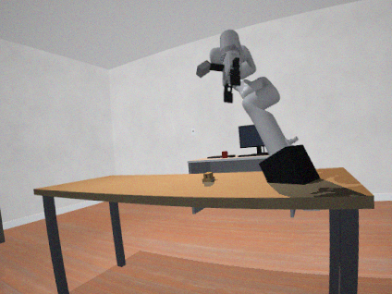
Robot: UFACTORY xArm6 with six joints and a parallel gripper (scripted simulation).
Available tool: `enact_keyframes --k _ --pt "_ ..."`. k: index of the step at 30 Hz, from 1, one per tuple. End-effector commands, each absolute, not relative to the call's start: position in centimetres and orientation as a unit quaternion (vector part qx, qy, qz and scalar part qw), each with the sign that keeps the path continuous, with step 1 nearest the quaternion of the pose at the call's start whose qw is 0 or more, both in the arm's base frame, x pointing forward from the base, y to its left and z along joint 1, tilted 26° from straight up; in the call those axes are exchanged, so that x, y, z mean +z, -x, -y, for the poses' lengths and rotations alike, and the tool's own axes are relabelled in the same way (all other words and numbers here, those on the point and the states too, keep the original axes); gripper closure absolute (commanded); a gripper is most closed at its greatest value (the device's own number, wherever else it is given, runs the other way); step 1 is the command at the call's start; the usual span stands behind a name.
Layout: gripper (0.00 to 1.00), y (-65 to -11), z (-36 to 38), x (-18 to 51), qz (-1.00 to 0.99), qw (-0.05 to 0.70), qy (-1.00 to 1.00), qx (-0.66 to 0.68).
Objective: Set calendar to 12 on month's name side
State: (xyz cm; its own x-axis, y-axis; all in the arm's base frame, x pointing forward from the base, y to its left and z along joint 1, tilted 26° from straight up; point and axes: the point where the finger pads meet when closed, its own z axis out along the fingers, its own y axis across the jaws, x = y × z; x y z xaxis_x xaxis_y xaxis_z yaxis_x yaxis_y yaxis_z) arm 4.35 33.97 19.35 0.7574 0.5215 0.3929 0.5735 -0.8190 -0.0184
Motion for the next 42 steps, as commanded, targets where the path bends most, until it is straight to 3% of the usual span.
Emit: enact_keyframes --k 1,21,31,34,38,42 --pt "0.00 -4.3 -34.1 19.5 0.293 0.071 0.935 -0.189" --pt "0.00 -4.9 -34.0 19.5 0.290 0.069 0.936 -0.190" --pt "0.00 -14.7 -30.4 19.2 0.235 0.036 0.951 -0.199" --pt "0.00 -14.7 -30.4 19.2 0.235 0.036 0.951 -0.199" --pt "0.00 -20.5 -26.3 19.0 0.197 0.012 0.959 -0.203" --pt "0.00 -22.4 -24.5 19.0 0.183 0.003 0.962 -0.204"
